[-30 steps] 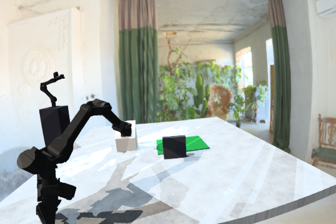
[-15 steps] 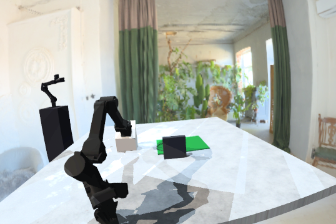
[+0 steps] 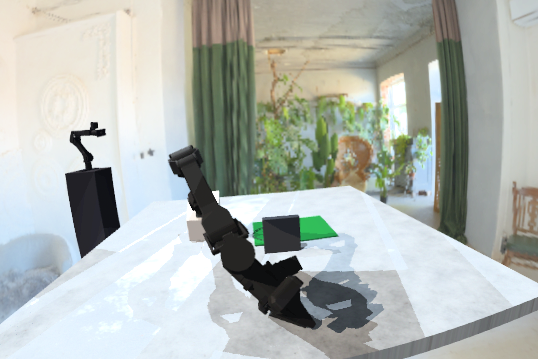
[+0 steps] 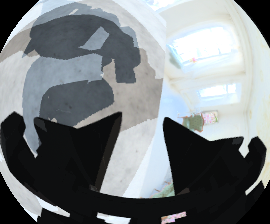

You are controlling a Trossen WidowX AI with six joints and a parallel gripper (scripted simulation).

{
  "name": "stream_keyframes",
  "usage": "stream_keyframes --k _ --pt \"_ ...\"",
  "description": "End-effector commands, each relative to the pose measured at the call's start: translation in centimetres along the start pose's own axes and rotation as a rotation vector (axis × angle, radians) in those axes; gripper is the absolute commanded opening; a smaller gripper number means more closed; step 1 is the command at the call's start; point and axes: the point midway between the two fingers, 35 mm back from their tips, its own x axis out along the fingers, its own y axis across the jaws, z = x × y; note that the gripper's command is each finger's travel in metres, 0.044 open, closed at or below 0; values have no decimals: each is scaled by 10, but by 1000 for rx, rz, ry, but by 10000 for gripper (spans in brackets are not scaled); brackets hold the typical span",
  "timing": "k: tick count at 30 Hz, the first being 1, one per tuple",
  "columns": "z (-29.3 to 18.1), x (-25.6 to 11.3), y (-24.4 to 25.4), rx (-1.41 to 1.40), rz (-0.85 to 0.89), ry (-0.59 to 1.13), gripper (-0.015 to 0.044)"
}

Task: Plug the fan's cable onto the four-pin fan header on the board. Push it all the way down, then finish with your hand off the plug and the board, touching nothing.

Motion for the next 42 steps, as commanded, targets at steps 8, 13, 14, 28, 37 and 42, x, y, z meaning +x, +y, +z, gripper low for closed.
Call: stream_keyframes --k 8,13,14,28,37,42 --pt "140 25 63 162 213 -141 210" --pt "206 19 93 200 317 -192 210" --pt "219 16 99 205 337 -201 210" --pt "375 -45 208 -44 594 -312 210" --pt "417 -113 308 -449 789 -331 210" --pt "423 -173 370 -835 876 -343 210"
